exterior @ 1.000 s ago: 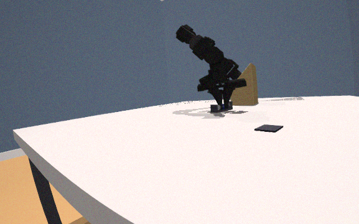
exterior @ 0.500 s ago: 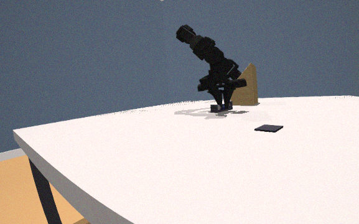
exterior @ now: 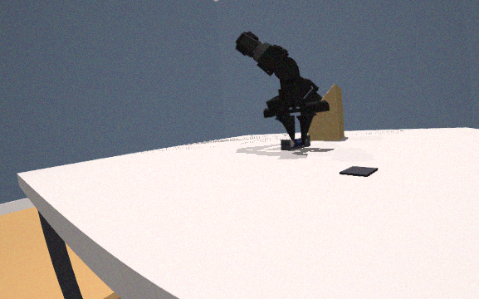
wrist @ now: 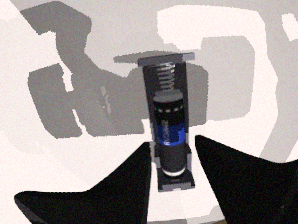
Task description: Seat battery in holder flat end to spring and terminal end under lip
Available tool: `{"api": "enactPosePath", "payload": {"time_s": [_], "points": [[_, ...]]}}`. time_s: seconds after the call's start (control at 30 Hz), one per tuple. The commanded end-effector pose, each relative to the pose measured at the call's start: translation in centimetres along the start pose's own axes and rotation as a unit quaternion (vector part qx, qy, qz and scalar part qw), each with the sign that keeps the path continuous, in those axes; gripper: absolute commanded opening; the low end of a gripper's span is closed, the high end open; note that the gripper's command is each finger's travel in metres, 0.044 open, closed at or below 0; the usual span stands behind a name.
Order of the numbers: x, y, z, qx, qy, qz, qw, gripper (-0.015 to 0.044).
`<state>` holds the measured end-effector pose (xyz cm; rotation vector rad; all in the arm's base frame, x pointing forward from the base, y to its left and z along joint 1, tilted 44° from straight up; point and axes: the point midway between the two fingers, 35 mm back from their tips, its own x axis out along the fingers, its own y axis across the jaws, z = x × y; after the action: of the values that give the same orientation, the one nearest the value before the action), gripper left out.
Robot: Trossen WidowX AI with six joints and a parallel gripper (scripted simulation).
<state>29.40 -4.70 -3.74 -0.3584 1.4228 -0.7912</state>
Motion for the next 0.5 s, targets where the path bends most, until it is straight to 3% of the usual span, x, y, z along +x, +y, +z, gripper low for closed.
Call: {"api": "enactPosePath", "payload": {"time_s": [0.0, 0.07, 0.33, 0.47], "points": [[-0.3, 0.0, 0.1, 0.006, -0.001, 0.004, 1.0, 0.0163], [-0.6, 0.1, 0.0, 0.001, 0.0, 0.001, 1.0, 0.0216], [-7.5, 0.1, -0.6, 0.005, 0.0, 0.005, 1.0, 0.0426], [-7.7, 0.2, -0.7, 0.006, 0.0, 0.005, 1.0, 0.044]]}}
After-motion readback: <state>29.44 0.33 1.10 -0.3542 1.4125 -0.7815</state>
